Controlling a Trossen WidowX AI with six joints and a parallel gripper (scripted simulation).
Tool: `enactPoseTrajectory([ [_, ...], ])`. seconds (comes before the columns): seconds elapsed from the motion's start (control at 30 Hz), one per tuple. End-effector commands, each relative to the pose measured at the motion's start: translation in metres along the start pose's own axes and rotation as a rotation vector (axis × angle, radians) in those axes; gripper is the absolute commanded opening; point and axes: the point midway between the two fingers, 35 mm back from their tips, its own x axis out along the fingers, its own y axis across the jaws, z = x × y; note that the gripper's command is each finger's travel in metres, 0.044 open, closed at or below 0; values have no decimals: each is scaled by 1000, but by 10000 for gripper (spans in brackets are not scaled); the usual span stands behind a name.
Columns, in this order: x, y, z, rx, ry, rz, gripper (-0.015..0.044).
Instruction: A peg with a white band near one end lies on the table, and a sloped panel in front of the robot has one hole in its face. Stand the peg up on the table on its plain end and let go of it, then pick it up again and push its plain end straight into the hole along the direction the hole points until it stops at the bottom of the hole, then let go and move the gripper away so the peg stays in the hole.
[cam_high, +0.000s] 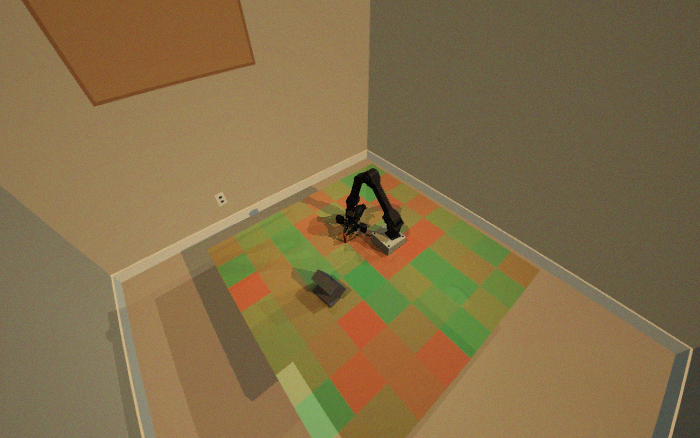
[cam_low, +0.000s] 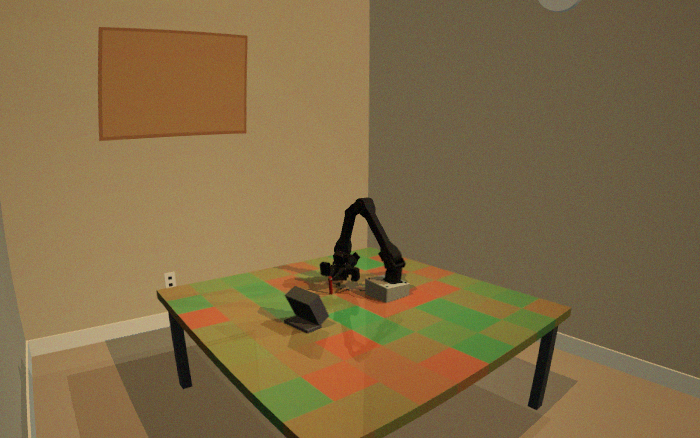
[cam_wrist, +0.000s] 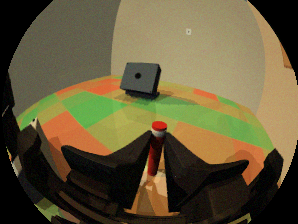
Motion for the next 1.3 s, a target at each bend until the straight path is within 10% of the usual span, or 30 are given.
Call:
enactPoseTrajectory([
  [0.0,-1,0,-3,0,0,0,51],
  [0.27,-1,0,0,2,-4,-4,130],
  [1.27,-1,0,0,2,-4,-4,130],
])
